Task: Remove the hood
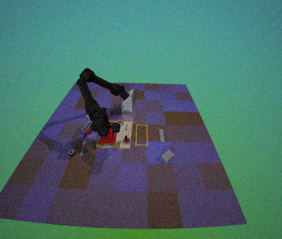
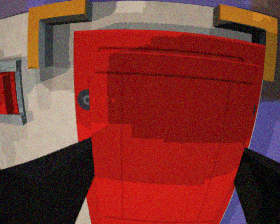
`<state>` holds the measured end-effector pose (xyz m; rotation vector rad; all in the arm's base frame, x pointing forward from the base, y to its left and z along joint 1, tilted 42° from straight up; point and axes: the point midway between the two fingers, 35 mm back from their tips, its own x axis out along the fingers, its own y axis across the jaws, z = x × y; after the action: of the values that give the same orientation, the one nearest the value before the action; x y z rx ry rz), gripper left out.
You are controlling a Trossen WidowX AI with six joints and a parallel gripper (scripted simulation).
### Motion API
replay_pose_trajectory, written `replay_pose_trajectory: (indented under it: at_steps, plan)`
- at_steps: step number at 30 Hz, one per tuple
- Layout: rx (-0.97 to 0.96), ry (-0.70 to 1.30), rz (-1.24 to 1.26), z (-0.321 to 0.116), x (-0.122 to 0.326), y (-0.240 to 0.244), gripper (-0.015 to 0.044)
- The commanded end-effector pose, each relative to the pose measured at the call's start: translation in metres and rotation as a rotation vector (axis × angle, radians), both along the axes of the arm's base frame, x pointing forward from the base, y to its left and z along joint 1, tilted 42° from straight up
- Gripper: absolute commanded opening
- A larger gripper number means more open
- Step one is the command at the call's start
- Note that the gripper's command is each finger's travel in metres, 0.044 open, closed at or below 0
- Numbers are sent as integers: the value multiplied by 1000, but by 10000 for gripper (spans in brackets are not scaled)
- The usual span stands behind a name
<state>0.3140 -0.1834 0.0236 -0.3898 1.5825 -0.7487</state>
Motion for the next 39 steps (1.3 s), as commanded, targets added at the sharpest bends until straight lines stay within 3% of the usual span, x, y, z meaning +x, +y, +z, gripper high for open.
replay_pose_trajectory:
  at_steps: [1, 9, 10, 39]
  plan:
    - [-1, -1, 0, 1, 0, 0, 216]
    - [-1, -1, 0, 4, 1, 4, 6]
    - [0, -1, 0, 5, 1, 4, 0]
    - [1, 0, 0, 19, 5, 16, 0]
